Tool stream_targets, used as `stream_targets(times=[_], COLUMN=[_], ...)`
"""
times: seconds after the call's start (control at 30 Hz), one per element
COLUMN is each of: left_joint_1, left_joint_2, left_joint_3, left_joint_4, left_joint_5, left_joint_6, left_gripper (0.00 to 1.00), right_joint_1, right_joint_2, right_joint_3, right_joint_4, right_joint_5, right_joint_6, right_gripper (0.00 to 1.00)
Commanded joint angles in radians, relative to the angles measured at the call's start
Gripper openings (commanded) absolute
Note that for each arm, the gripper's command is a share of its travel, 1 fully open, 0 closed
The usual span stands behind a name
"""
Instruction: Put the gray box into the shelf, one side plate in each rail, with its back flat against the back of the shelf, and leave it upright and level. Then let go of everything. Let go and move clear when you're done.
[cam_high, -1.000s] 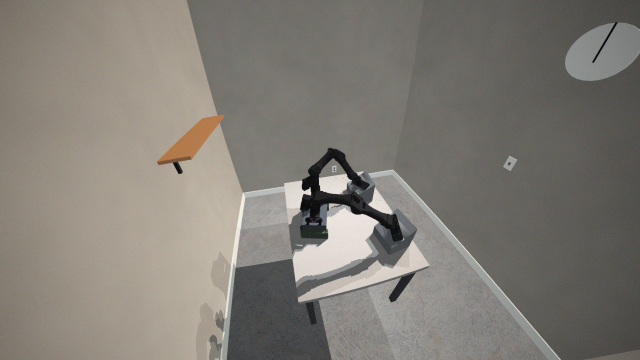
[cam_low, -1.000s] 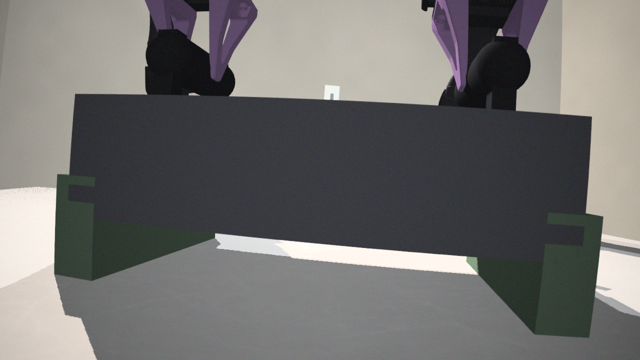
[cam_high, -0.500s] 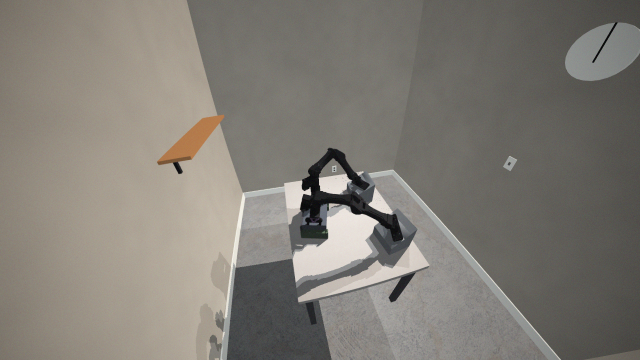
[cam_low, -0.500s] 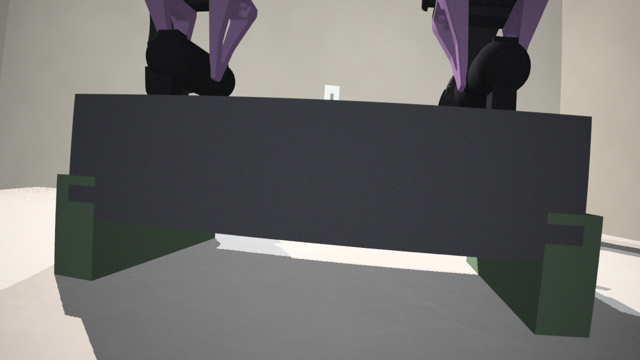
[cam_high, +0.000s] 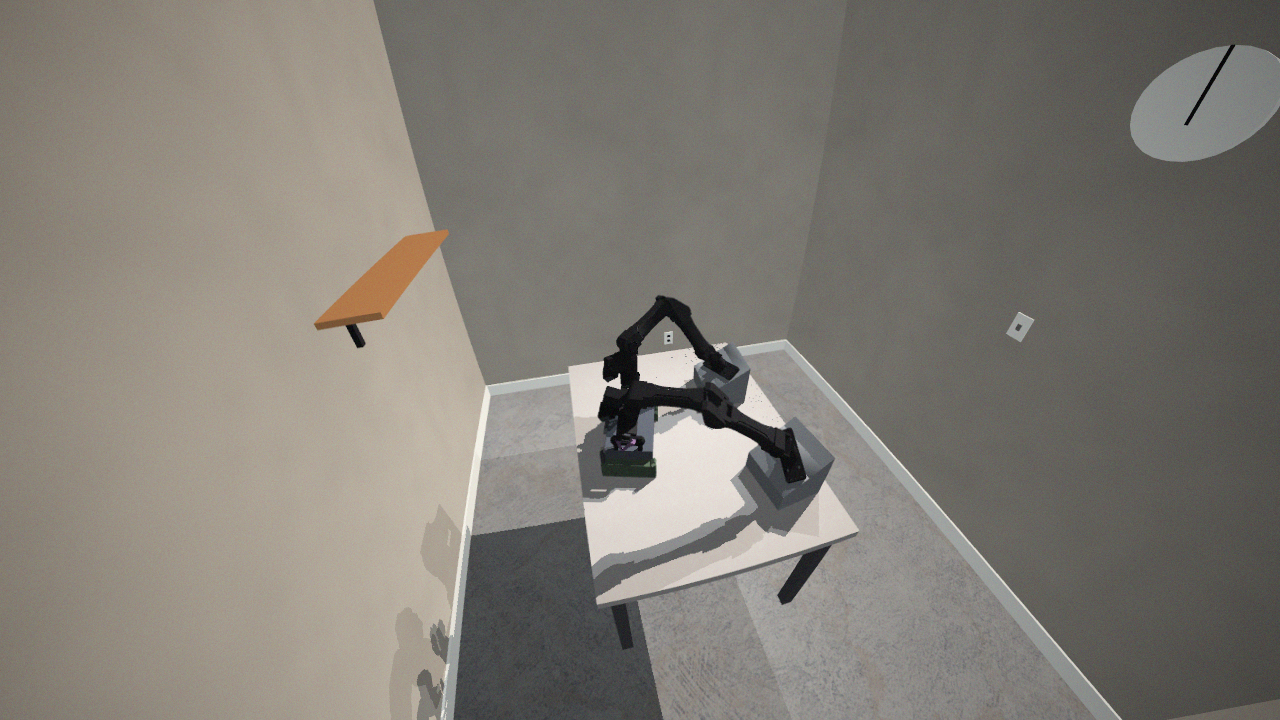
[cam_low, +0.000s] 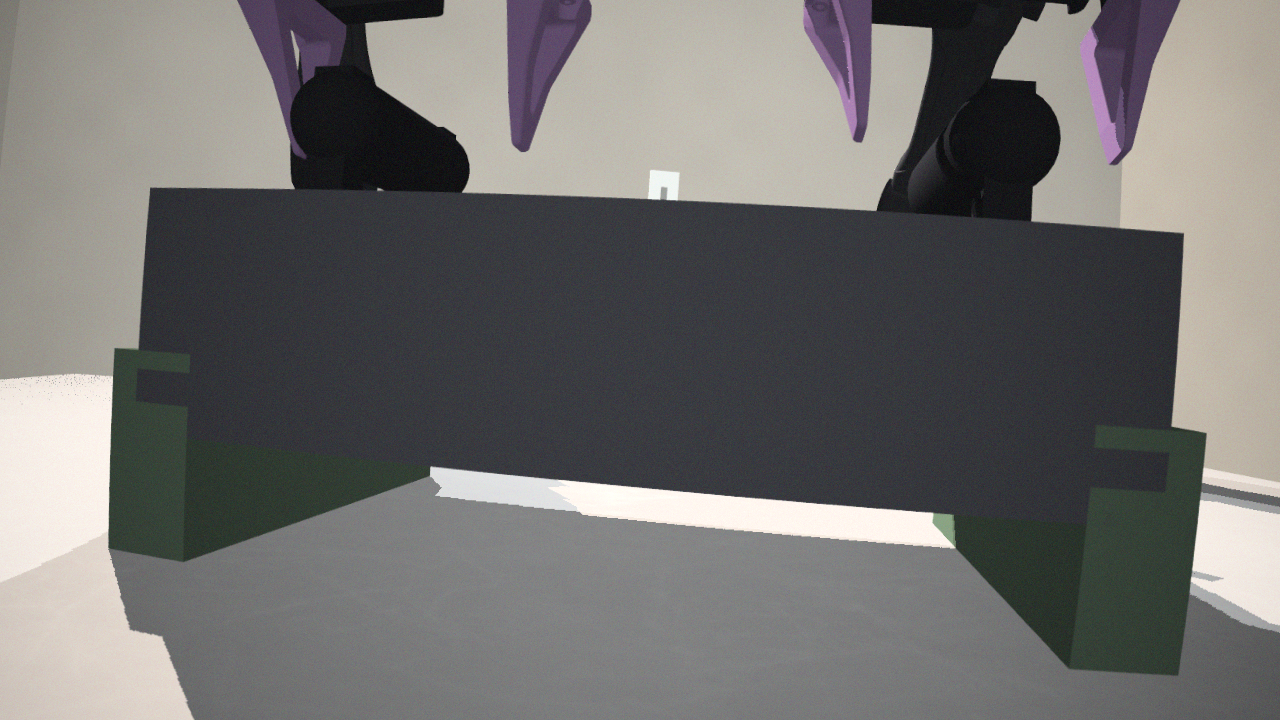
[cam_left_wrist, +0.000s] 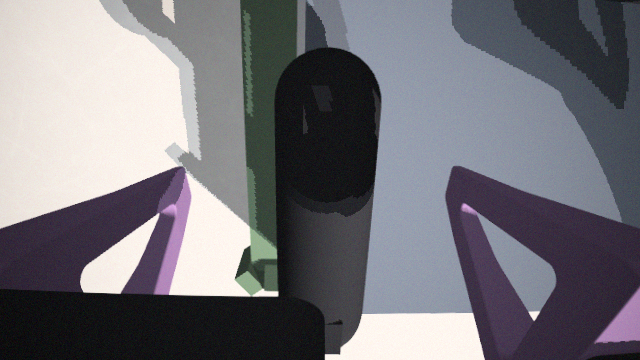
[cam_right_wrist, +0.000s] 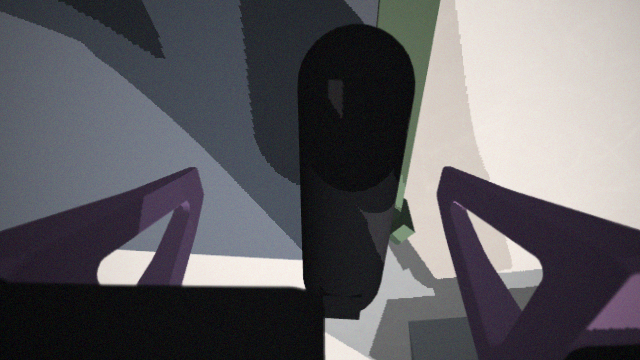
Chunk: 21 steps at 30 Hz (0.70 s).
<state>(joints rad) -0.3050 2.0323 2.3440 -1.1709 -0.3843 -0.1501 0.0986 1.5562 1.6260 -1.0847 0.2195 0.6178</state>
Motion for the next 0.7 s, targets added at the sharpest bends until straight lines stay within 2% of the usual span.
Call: stream_targets(times=[0.0,0.23,0.27,0.5,0.6,0.67], left_joint_1=[-0.017,-0.017,-0.022,-0.048,-0.048,-0.061], left_joint_2=[-0.027,-0.026,-0.045,-0.063,-0.060,-0.027], left_joint_3=[0.032,0.032,0.041,0.097,0.103,0.140], left_joint_4=[0.017,0.014,-0.037,-0.120,-0.097,-0.166], left_joint_5=[-0.008,-0.008,-0.015,-0.031,-0.027,-0.043], left_joint_6=[0.006,0.005,-0.013,-0.033,-0.029,-0.042], left_gripper=[1.00,1.00,1.00,1.00,1.00,1.00], right_joint_1=[0.003,0.003,0.017,0.034,0.035,0.043], right_joint_2=[0.003,0.004,-0.037,-0.049,-0.041,-0.060], right_joint_3=[0.025,0.026,0.047,0.114,0.117,0.137], right_joint_4=[0.020,0.016,-0.056,-0.147,-0.118,-0.174], right_joint_5=[-0.009,0.009,0.013,0.026,0.022,0.030], right_joint_6=[-0.009,-0.009,0.013,0.030,0.027,0.037], right_gripper=[1.00,1.00,1.00,1.00,1.00,1.00])
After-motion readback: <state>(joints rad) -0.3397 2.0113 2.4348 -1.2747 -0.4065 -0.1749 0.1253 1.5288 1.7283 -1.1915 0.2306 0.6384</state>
